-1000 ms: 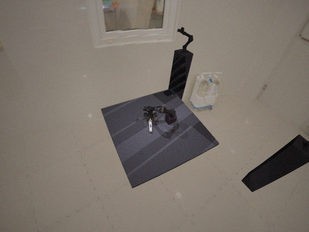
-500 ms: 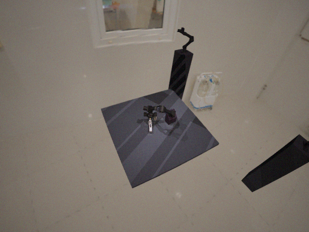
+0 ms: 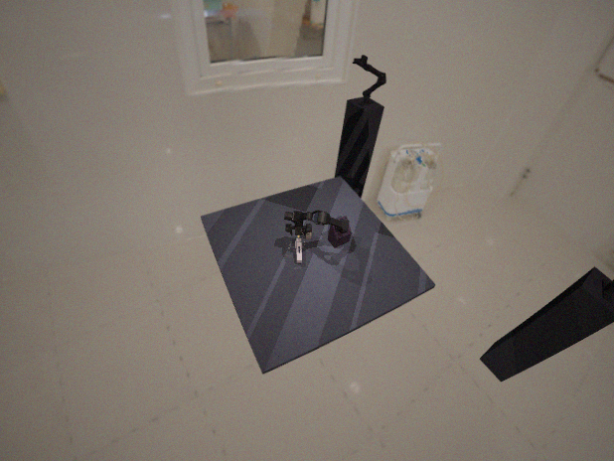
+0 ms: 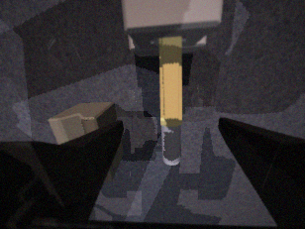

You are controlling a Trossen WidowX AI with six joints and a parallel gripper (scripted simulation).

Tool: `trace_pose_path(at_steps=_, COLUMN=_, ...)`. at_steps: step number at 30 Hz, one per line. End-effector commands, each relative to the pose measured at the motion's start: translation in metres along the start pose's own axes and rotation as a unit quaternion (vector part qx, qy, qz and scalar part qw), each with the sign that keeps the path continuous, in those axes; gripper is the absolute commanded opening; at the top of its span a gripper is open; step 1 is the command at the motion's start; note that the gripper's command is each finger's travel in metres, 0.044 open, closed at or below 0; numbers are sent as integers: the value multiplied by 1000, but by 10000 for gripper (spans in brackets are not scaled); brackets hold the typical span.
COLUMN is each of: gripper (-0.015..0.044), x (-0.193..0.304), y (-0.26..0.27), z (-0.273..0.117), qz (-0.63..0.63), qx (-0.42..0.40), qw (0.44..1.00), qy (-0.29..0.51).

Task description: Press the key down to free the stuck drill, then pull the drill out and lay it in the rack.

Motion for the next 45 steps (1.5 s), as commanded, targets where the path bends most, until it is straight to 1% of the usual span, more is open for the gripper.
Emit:
trace_pose_path(at_steps=1, gripper=440, x=-3, y=0, z=1, qz=1, qx=-1, qw=1000, qy=-2)
trace_pose_path(at_steps=29, gripper=440, x=-12, y=0, z=6, qz=1, qx=-1, qw=1000, qy=-2)
trace_pose_path(at_steps=45, gripper=20, x=-10, y=-1, z=5, qz=0, qx=0, qw=1000, qy=0)
Point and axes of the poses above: the point midway between the two fingers, 35 mm back from their tips, its own z axis out along the fingers, its own y axis across the jaws, x = y × z, the point moved 2 cm from there along -z, back along the fingers, and after that the axes turned 2 degrees about -z, right-handed, at the moved point
